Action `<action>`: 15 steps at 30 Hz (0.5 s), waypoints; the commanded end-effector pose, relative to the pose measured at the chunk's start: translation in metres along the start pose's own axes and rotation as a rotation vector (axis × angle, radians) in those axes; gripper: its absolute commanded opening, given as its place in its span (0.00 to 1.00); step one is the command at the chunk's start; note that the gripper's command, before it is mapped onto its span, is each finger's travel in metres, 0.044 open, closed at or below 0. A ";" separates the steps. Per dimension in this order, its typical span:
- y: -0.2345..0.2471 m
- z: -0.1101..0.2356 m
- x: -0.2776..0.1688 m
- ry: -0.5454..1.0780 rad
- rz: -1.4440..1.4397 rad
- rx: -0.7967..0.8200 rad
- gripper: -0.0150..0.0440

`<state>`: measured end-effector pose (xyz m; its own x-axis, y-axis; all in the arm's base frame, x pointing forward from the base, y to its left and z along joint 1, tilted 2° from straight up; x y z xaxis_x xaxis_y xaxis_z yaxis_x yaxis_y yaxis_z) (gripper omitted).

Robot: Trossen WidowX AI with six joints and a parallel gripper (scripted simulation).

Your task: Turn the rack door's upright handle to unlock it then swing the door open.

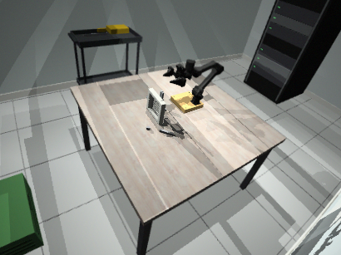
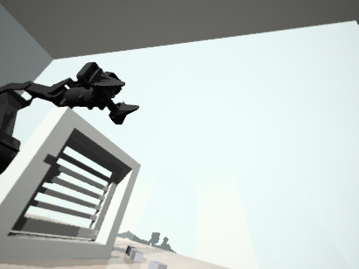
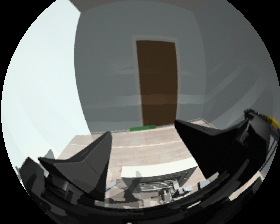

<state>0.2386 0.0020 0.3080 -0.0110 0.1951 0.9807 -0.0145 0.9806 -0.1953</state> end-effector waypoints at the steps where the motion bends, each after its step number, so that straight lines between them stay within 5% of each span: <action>1: 0.000 0.000 0.000 0.004 0.000 0.000 0.89; 5: -0.004 -0.010 -0.002 0.087 0.006 0.003 0.73; 15: -0.016 -0.034 -0.010 0.339 0.009 0.014 0.73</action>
<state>0.2637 -0.0102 0.3040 0.2429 0.1996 0.9493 -0.0205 0.9794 -0.2007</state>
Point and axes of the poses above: the point midway between the two fingers, 35 mm back from their tips, its own z axis back along the fingers, its own y axis across the jaws, x = y × z, the point moved 8 cm from there along z, back along the fingers, and after that the axes turned 10 degrees about z, right-handed, at the moved point
